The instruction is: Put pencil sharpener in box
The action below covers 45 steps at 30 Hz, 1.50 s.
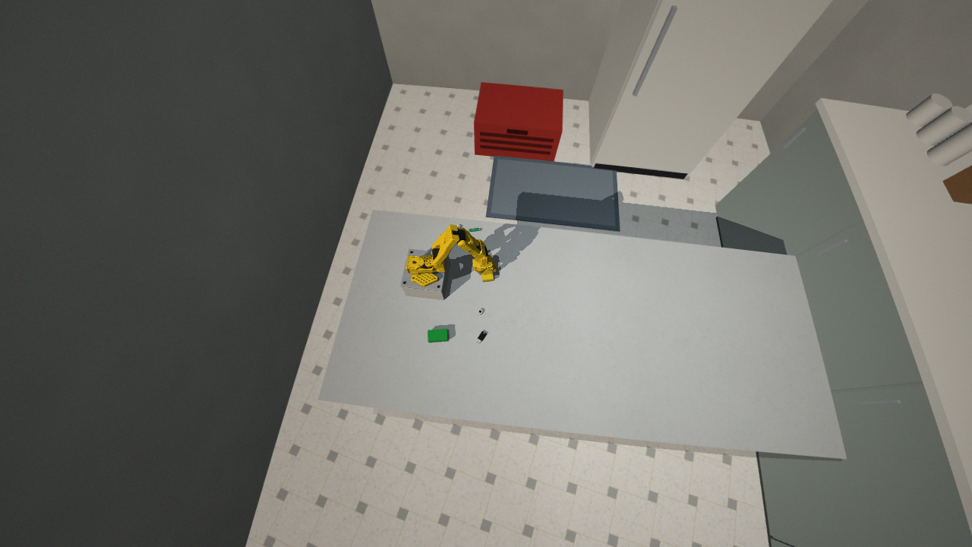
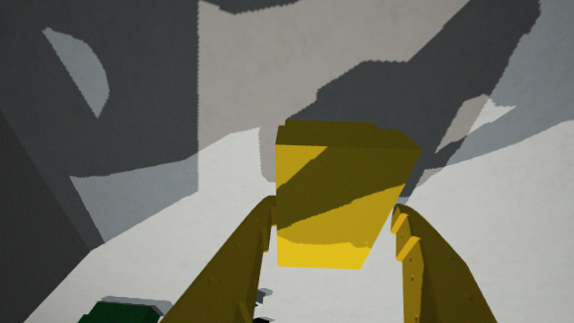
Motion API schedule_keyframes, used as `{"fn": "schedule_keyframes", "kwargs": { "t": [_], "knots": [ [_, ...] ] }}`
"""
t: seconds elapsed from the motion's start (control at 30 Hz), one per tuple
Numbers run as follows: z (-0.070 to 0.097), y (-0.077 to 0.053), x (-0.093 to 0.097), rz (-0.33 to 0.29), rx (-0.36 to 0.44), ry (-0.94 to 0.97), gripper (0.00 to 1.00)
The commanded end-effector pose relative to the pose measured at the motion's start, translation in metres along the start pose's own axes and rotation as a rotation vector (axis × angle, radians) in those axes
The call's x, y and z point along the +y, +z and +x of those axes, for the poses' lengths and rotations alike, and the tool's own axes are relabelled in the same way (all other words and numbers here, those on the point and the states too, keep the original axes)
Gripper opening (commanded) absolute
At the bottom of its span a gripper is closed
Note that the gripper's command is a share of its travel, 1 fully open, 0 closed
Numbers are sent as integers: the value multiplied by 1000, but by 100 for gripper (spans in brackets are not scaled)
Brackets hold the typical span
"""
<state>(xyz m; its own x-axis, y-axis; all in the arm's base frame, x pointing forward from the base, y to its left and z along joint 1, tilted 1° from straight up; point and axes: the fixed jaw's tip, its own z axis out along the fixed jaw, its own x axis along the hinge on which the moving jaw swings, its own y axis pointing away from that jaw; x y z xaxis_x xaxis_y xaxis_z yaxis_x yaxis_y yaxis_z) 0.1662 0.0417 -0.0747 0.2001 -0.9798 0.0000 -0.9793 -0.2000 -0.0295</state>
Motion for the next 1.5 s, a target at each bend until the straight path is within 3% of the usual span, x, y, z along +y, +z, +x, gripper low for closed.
{"fn": "schedule_keyframes", "kwargs": {
  "t": [0.0, 0.77, 1.47],
  "knots": [
    [-2, 2, 3, -19, -1, -7, 29],
    [-2, 2, 5, -19, -1, -7, 29],
    [-2, 2, 5, -19, -1, -7, 22]
  ]
}}
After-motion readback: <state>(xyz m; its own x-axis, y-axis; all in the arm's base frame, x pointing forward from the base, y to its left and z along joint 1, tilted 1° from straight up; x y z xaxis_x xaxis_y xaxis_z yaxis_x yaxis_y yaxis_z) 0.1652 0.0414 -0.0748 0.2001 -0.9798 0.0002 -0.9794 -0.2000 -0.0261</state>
